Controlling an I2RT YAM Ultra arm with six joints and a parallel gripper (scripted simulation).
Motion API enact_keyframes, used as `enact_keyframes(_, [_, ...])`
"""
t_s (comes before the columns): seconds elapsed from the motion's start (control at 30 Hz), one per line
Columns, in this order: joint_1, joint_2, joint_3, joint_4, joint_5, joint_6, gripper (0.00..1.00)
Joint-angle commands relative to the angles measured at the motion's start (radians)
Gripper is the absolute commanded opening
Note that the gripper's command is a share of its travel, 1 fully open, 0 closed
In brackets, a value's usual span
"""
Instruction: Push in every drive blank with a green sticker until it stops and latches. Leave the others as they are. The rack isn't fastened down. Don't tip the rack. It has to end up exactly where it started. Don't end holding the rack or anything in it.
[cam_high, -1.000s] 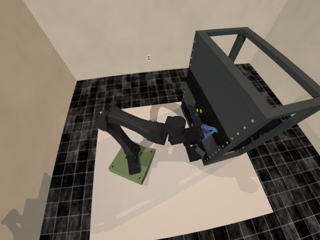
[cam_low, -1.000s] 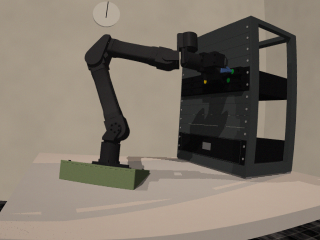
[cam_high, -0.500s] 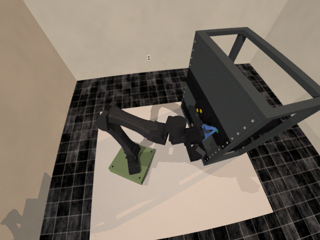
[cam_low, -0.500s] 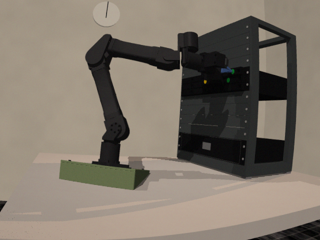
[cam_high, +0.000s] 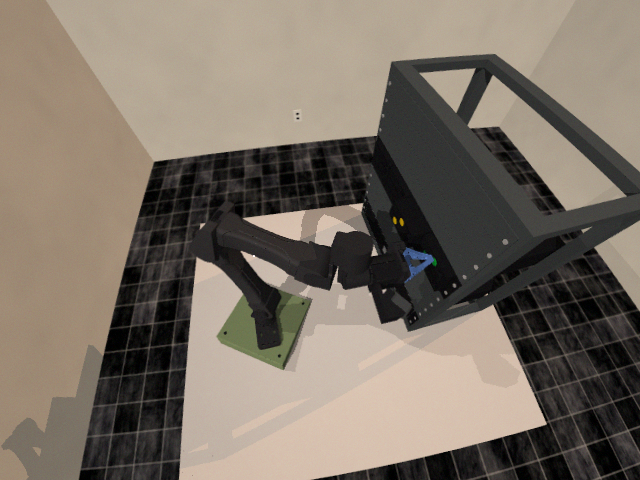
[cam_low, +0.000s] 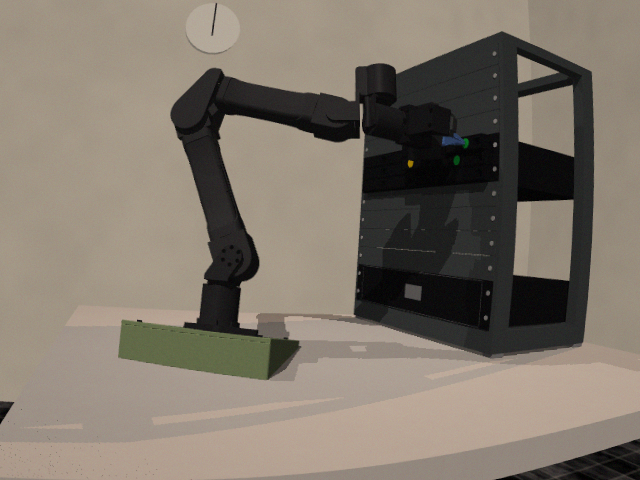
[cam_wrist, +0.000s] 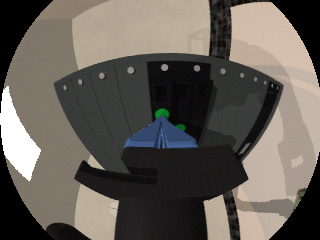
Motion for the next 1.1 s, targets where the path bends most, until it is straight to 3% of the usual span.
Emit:
enact_keyframes(0.0, [0.028,0.023,0.050,0.049,0.015,-0.015,0.00])
enact_keyframes(1.07, [0.039,0.034,0.053,0.055,0.024,-0.016,0.00])
